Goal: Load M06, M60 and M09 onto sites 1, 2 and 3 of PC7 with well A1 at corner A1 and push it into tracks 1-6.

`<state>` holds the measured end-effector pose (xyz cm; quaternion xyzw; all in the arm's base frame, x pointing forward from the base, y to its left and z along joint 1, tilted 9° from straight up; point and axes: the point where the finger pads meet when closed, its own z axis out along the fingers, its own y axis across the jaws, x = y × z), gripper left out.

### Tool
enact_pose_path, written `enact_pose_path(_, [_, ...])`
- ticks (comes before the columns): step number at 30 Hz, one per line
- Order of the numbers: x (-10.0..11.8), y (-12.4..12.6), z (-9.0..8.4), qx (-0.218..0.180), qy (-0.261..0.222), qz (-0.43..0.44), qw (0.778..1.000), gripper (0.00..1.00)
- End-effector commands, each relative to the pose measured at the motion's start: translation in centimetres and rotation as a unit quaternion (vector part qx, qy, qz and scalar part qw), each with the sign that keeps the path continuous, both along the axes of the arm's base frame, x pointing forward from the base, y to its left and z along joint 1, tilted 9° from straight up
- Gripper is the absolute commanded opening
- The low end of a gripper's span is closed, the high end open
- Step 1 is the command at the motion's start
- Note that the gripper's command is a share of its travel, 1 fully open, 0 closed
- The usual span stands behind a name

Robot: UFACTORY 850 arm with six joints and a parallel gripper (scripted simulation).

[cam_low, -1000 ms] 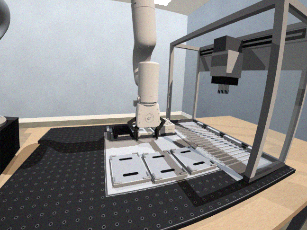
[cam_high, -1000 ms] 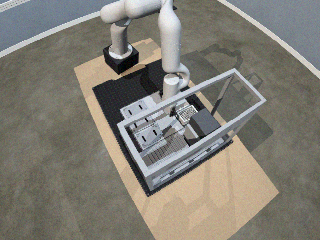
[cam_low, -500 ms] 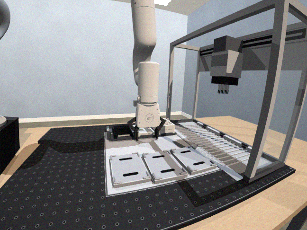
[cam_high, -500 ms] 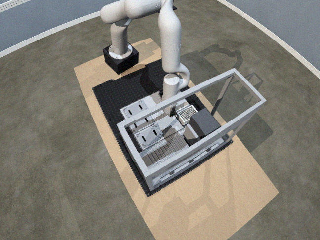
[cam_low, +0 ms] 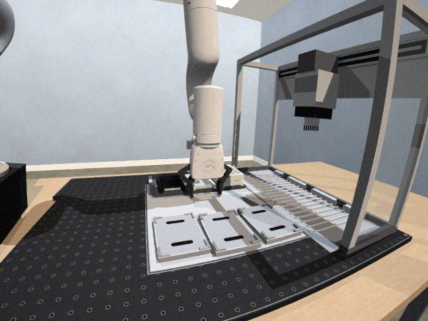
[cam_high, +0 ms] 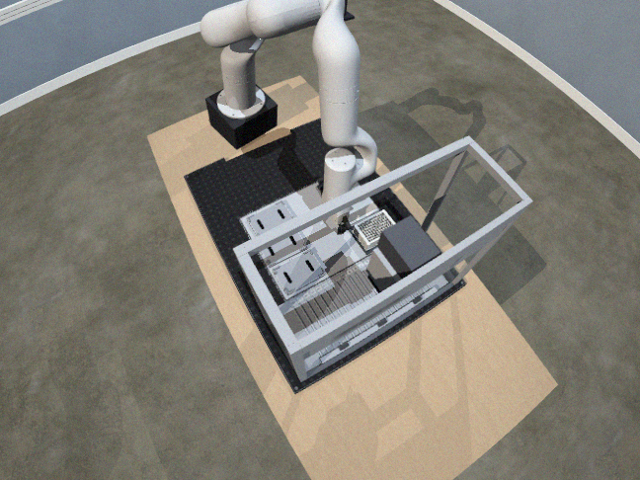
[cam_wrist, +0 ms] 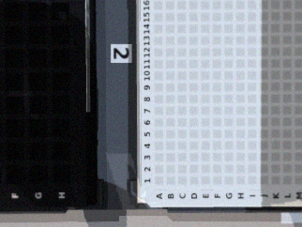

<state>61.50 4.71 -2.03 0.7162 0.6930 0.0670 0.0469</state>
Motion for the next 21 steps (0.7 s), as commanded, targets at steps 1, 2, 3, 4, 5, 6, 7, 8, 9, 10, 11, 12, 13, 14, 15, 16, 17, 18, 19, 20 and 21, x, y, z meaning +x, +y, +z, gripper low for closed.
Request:
enact_pose_path(1, [0.1,0.0,0.1,0.000,-0.001,0.000,1.000,1.00])
enact_pose_path(2, [0.1,0.0,0.1,0.000,-0.001,0.000,1.000,1.00])
enact_pose_path(3, [0.1,0.0,0.1,0.000,-0.001,0.000,1.000,1.00])
enact_pose_path(4, [0.1,0.0,0.1,0.000,-0.001,0.000,1.000,1.00])
enact_pose_path(5, [0.1,0.0,0.1,0.000,-0.001,0.000,1.000,1.00])
enact_pose_path(6, [0.1,0.0,0.1,0.000,-0.001,0.000,1.000,1.00])
enact_pose_path(7, [0.0,0.0,0.2,0.000,-0.001,0.000,1.000,1.00])
enact_pose_path(8, [0.0,0.0,0.4,0.000,-0.001,0.000,1.000,1.00])
enact_pose_path(9, [0.0,-0.1,0.6,0.000,-0.001,0.000,1.000,1.00])
enact_pose_path(10, [0.0,-0.1,0.7,0.000,-0.001,0.000,1.000,1.00])
enact_pose_path(11, [-0.1,-0.1,0.9,0.000,-0.001,0.000,1.000,1.00])
enact_pose_path(12, [-0.1,-0.1,1.1,0.000,-0.001,0.000,1.000,1.00])
enact_pose_path(13, [-0.1,-0.1,1.2,0.000,-0.001,0.000,1.000,1.00])
enact_pose_path(14, [-0.1,-0.1,1.4,0.000,-0.001,0.000,1.000,1.00])
enact_pose_path(15, [-0.2,-0.1,1.5,0.000,-0.001,0.000,1.000,1.00])
enact_pose_path(16, [-0.2,-0.1,1.7,0.000,-0.001,0.000,1.000,1.00])
enact_pose_path(17, [-0.2,-0.1,1.7,0.000,-0.001,0.000,1.000,1.00])
enact_pose_path(18, [-0.2,-0.1,1.7,0.000,-0.001,0.000,1.000,1.00])
enact_pose_path(19, [-0.2,-0.1,1.9,0.000,-0.001,0.000,1.000,1.00])
enact_pose_path(20, [-0.3,-0.1,2.0,0.000,-0.001,0.000,1.000,1.00])
enact_pose_path(21, [-0.3,-0.1,2.2,0.000,-0.001,0.000,1.000,1.00])
